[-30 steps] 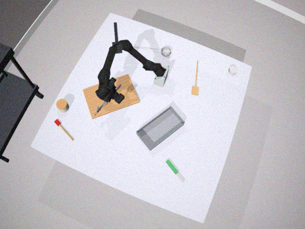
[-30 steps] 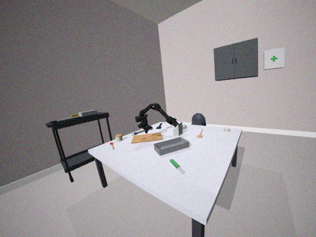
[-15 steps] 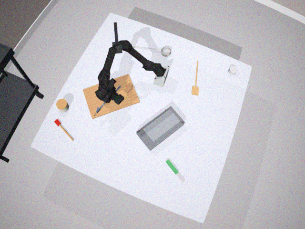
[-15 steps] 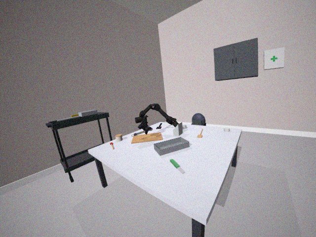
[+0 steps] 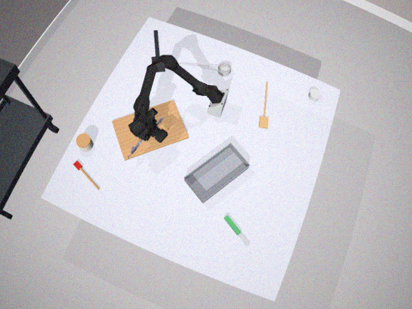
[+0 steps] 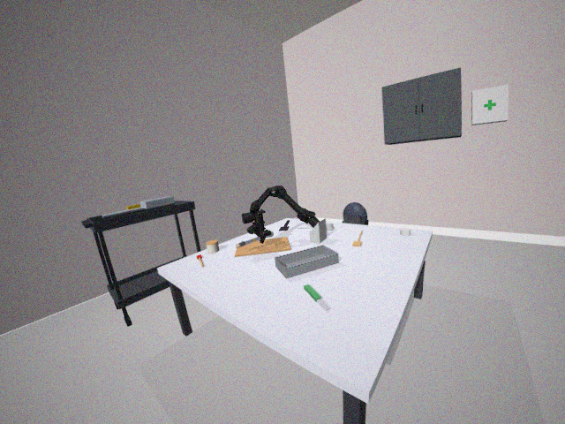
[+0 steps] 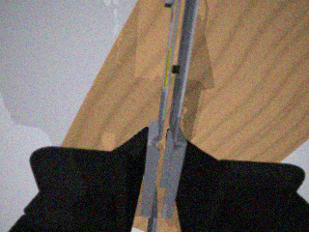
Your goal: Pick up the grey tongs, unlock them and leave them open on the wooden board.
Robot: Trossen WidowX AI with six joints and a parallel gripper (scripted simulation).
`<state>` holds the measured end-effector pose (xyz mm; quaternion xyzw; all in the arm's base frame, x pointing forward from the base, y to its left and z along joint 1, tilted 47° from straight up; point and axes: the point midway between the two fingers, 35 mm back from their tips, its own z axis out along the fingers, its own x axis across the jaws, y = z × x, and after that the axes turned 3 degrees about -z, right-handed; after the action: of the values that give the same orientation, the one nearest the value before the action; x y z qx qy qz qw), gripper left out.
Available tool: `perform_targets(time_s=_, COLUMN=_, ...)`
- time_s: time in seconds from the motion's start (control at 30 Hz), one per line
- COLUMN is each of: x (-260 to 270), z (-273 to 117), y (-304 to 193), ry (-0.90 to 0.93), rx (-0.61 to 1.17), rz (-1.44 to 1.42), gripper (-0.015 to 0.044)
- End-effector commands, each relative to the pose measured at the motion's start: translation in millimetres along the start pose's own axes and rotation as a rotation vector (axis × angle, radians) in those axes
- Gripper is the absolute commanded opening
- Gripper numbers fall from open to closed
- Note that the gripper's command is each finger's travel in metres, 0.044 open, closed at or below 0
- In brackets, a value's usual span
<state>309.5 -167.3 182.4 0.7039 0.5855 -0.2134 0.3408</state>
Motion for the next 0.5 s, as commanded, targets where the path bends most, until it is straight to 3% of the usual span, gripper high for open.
perform_targets(time_s=0.0, x=2.0, z=1.5, y=0.3, ry=0.005, rx=-0.001, rz=-0.008, gripper=-0.0150)
perform_targets(time_s=0.47, x=0.3, z=0.3, y=0.0, ry=0.000, rx=0.000, rz=-0.001, gripper=0.0217)
